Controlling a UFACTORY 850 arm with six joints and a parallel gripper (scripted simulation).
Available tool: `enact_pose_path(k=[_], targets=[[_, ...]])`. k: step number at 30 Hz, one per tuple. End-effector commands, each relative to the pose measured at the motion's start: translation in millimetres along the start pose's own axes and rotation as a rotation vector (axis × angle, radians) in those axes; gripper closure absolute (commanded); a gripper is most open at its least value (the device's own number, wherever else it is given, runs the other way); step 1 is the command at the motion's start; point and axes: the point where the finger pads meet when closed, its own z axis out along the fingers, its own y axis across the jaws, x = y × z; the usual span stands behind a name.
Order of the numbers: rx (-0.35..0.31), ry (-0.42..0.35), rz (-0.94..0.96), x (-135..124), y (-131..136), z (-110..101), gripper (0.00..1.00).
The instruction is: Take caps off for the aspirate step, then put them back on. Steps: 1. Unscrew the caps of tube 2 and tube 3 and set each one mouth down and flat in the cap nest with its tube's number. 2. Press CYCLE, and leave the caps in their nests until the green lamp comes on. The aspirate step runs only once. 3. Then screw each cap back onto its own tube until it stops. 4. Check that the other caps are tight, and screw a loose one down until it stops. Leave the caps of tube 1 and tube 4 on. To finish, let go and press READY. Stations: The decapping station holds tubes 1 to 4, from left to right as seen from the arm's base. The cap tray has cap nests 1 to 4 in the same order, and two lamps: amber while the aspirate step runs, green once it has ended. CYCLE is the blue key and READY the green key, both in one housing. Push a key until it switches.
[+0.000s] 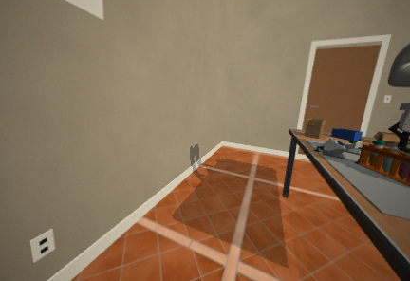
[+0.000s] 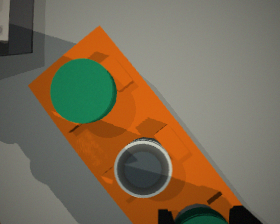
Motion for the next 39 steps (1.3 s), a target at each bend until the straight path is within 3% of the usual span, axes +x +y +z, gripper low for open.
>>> enact_pose_path(k=[1,7,8,20,39], targets=[[-0.065,-0.014,0.127,-2,-1,0,1.0],[-0.065,-0.014,0.127,-2,-1,0,1.0],[-0.065,-0.014,0.127,-2,-1,0,0.54],[-0.065,-0.014,0.127,-2,-1,0,0.54],[-0.064,-0.014,0.127,-1,-4,-46,0.54]])
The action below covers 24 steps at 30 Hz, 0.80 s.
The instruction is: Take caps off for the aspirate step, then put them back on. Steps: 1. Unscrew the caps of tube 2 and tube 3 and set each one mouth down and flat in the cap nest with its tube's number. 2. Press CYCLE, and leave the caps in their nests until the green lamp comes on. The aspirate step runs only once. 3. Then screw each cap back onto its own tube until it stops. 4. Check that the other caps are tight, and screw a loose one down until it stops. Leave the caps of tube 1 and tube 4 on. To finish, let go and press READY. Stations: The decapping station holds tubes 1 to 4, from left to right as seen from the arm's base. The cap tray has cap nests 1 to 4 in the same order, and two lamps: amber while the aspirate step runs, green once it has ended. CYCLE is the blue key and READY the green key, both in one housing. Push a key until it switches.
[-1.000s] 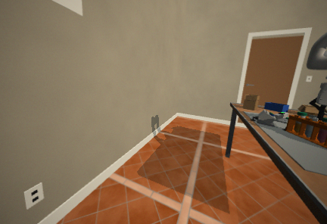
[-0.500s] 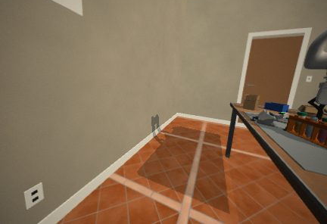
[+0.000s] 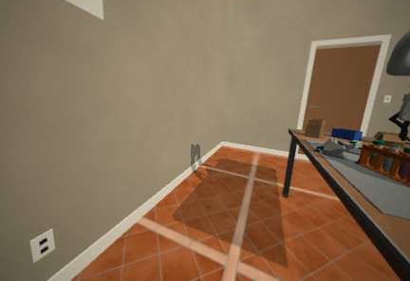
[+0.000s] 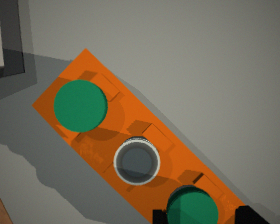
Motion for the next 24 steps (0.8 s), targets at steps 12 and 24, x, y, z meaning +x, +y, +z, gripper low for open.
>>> enact_pose_path(k=[12,24], targets=[[-0.018,0.002,-0.415,40,-11,-8,0.54],[-0.019,-0.003,-0.915,88,-24,-8,0.54]])
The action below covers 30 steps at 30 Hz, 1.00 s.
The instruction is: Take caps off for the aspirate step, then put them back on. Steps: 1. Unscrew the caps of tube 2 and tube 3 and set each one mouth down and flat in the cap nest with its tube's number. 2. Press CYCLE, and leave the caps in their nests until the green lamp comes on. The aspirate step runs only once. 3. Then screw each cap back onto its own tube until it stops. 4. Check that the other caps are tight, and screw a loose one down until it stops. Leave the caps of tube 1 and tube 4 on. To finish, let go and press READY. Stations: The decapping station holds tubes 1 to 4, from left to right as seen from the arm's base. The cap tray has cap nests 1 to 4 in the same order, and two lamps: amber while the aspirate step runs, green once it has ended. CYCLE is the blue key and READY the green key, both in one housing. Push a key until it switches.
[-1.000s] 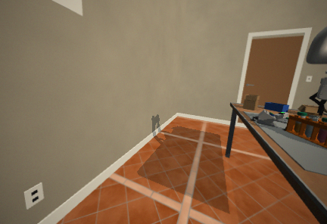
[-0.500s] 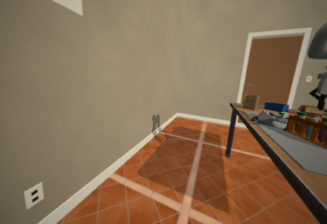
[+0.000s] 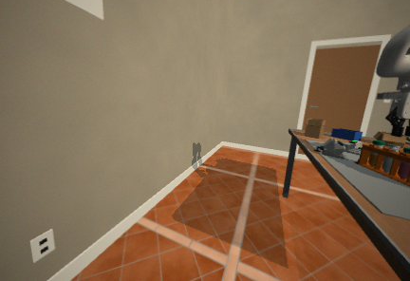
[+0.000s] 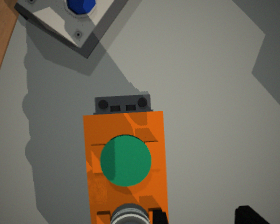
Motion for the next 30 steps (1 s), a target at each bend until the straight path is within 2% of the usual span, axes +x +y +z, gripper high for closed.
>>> enact_pose_path(k=[1,2,4,9,11,17,19,22,30], targets=[[0.062,-0.004,-0.179,15,7,0,0.54],[0.062,-0.004,-0.179,15,7,0,0.54],[0.063,0.001,-0.346,30,14,1,0.54],[0.063,0.006,-0.512,45,22,2,0.54],[0.063,0.009,-0.607,60,29,2,0.54],[0.063,0.009,-0.607,89,45,3,0.54],[0.063,0.009,-0.607,89,45,3,0.54],[0.063,0.009,-0.607,112,56,4,0.54],[0.062,0.009,-0.607,149,75,6,0.54]])
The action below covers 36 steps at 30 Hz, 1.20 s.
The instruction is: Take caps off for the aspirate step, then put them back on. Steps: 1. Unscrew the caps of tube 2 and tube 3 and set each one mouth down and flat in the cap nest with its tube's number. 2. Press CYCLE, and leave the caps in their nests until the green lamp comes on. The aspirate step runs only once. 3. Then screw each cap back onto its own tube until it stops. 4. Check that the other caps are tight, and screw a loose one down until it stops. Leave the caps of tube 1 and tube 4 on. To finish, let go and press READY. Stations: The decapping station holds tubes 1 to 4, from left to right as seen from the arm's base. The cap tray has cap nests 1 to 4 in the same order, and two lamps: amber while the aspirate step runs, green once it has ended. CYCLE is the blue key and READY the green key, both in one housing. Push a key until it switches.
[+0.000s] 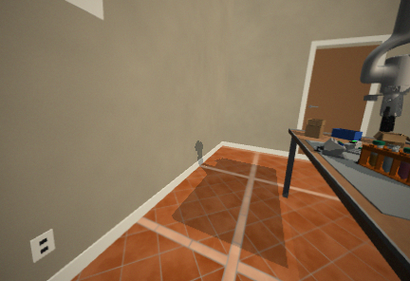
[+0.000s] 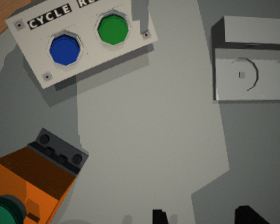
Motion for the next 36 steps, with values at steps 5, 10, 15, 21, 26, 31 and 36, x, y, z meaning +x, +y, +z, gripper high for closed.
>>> enact_pose_path(k=[5,10,15,21,26,31,36], targets=[[0.037,0.045,-0.008,25,43,1,0.54],[0.037,0.045,-0.008,37,65,1,0.54],[0.037,0.045,-0.008,52,95,2,0.54],[0.037,0.046,-0.008,72,131,2,0.54],[0.037,0.046,-0.008,84,153,2,0.54],[0.037,0.046,-0.008,96,175,3,0.54],[0.037,0.046,-0.008,104,190,3,0.54]])
